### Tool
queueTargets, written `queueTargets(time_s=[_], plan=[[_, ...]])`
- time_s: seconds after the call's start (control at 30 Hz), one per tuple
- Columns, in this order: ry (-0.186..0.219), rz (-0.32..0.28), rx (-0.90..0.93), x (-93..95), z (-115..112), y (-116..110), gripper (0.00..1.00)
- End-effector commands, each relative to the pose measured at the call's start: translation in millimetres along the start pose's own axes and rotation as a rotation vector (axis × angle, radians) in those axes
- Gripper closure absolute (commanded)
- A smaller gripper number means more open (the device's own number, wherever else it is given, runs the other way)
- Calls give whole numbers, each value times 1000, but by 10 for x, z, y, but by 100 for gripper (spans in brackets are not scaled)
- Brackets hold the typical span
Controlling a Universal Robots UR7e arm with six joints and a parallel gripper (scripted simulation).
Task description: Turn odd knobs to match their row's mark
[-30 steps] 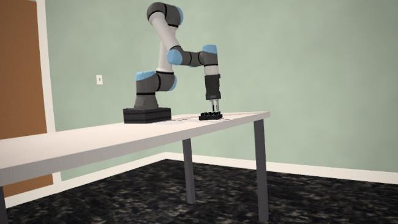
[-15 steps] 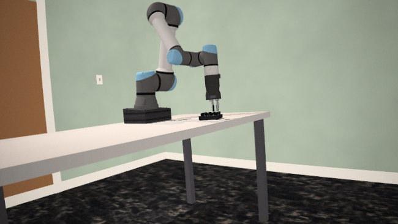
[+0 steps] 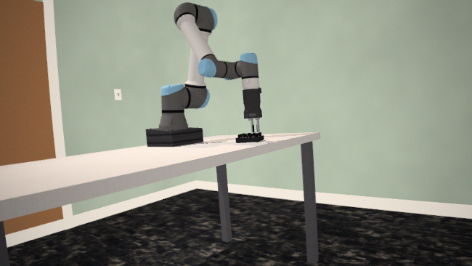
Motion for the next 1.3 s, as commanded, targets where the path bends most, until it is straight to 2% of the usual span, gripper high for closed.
queueTargets(time_s=[0.0,0.63,1.27], plan=[[-1,0,0,8,3,-1,54],[-1,0,0,127,3,-1,54],[-1,0,0,134,3,-1,54]])
Point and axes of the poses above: the point where the finger pads meet when closed, its own x axis out along the fingers, its own z axis across the jaws, y = z × x, the point moved 7 cm from there along -x, back along the fingers, and after that the axes turned 5 degrees about x, right-handed, at the moved point
